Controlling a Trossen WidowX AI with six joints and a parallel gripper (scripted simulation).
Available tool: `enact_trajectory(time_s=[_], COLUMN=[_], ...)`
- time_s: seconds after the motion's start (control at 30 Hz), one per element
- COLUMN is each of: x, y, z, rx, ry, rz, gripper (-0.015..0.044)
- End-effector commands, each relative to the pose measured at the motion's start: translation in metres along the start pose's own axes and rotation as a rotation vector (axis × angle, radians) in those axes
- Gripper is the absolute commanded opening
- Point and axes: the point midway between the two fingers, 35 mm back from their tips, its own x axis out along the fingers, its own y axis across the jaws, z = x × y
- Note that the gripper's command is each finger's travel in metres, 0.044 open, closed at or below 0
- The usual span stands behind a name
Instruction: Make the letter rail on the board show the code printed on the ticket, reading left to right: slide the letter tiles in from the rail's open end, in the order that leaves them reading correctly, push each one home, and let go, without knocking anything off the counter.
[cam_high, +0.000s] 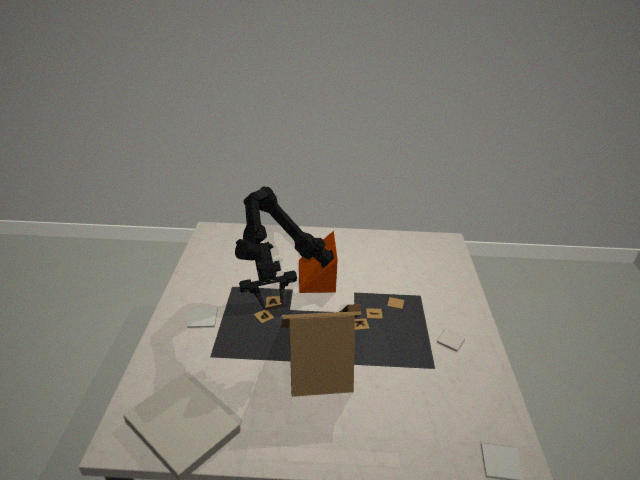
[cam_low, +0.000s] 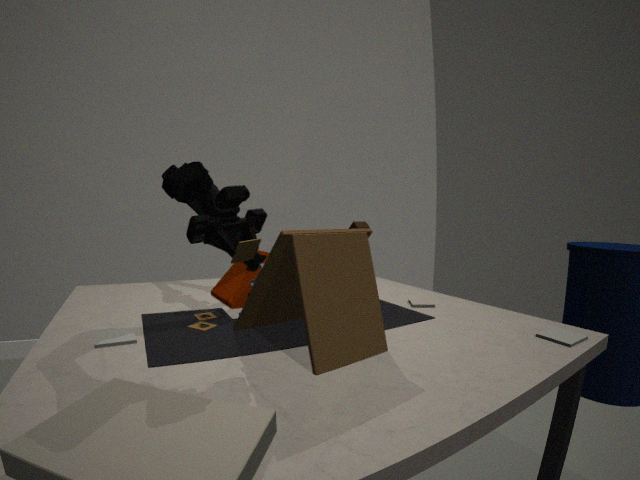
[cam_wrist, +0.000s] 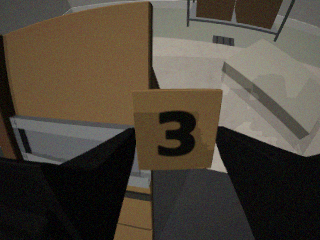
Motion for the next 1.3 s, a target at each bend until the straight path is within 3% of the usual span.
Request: enact_trajectory(time_s=[0.0, 0.33, 0.73, 1.27], x=[-0.01, -0.031, 0.017, 0.016], y=[-0.02, -0.056, -0.064, -0.063], z=[-0.014, -0.045, -0.047, -0.047], rx=[0.006, 0.021, 0.021, 0.021], ry=[0.008, 0.05, 0.049, 0.049], rz=[-0.054, -0.164, -0.166, -0.165], gripper=[0.0, 0.0, 0.0, 0.0])
